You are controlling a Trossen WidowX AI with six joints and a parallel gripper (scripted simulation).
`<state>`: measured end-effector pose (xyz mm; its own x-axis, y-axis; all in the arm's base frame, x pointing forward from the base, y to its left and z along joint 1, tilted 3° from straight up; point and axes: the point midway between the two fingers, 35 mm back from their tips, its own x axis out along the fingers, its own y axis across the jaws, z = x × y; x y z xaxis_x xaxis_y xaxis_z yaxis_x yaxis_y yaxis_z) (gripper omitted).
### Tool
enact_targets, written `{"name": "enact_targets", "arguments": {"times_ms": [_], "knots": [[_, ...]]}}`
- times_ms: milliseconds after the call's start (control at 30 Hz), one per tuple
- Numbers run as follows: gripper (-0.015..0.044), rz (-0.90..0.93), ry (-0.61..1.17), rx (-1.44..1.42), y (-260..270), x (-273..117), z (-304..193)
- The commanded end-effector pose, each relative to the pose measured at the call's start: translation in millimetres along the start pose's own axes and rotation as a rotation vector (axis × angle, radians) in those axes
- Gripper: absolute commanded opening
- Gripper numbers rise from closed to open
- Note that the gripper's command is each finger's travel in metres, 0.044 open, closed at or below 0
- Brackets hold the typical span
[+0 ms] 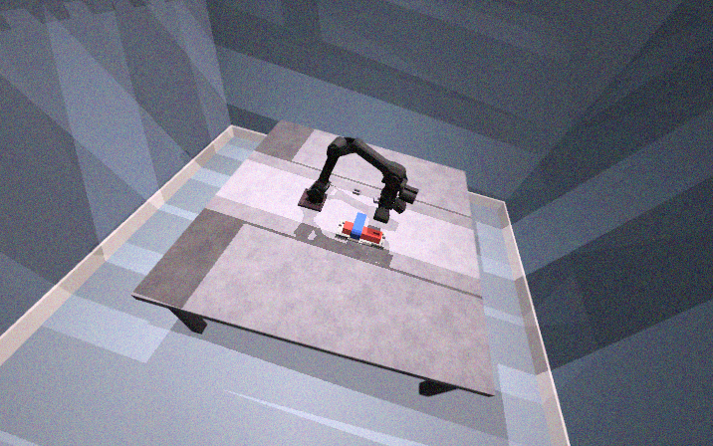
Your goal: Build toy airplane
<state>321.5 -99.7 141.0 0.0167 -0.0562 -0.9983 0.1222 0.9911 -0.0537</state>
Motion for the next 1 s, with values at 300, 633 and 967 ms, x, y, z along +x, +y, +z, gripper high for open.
{"name": "enact_targets", "arguments": {"times_ms": [300, 633, 967], "knots": [[0.0, -0.007, -0.009, -0.026, -39, 6, 6], [0.0065, -0.008, -0.009, -0.03, -47, 8, 7], [0.0065, -0.008, -0.009, -0.03, -47, 8, 7]]}}
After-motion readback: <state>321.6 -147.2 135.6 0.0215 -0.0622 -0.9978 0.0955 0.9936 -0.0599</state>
